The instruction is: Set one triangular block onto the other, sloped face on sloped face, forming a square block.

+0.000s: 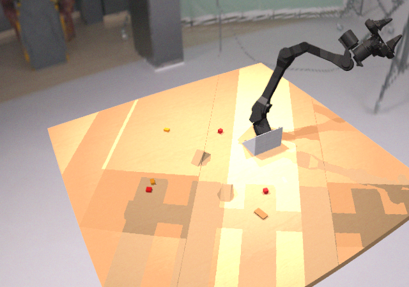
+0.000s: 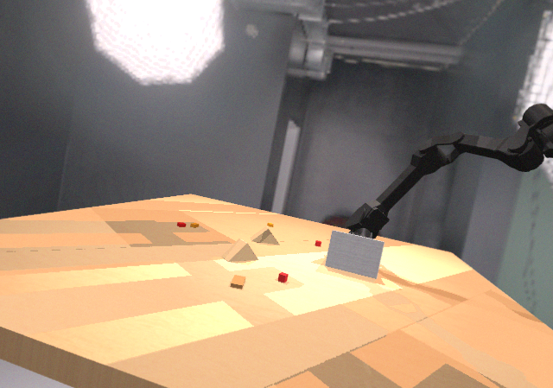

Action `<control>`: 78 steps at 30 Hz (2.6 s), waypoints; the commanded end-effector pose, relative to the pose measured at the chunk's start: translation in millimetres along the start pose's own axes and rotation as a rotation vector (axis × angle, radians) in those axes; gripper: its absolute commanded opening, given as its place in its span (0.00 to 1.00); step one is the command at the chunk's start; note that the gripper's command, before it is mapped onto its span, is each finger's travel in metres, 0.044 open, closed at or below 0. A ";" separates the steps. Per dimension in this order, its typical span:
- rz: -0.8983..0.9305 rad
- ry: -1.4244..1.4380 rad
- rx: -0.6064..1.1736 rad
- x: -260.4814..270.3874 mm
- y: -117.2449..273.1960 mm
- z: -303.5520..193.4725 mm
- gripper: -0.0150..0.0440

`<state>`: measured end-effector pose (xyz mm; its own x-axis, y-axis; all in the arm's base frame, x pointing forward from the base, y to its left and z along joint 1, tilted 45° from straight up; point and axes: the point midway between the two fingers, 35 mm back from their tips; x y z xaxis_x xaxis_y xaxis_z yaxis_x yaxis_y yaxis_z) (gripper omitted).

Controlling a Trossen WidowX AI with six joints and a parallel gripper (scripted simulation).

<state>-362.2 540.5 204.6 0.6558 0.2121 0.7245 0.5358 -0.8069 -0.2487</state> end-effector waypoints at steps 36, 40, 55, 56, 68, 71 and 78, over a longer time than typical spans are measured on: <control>-0.779 0.685 -1.469 277.9 394.0 371.9 1.00; -0.991 0.653 -1.562 288.8 466.9 370.5 1.00; -1.827 0.229 -1.490 279.7 707.7 271.7 1.00; -1.874 0.188 -1.457 276.8 720.1 260.8 1.00; -2.204 -0.303 -0.813 231.8 821.4 105.5 1.00; -2.205 -0.308 -0.801 231.1 822.2 103.1 1.00; -2.205 -0.308 -0.801 230.5 823.0 103.3 1.00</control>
<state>286.0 -14.6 100.1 -0.3025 0.7095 -0.6365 0.0893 0.6859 0.7222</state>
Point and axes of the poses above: the point midway between the two fingers, 35 mm back from their tips, its own y axis back along the fingers, its own x axis across the jaws, z = x × y, and after that the axes turned 1 degree about y, right-handed
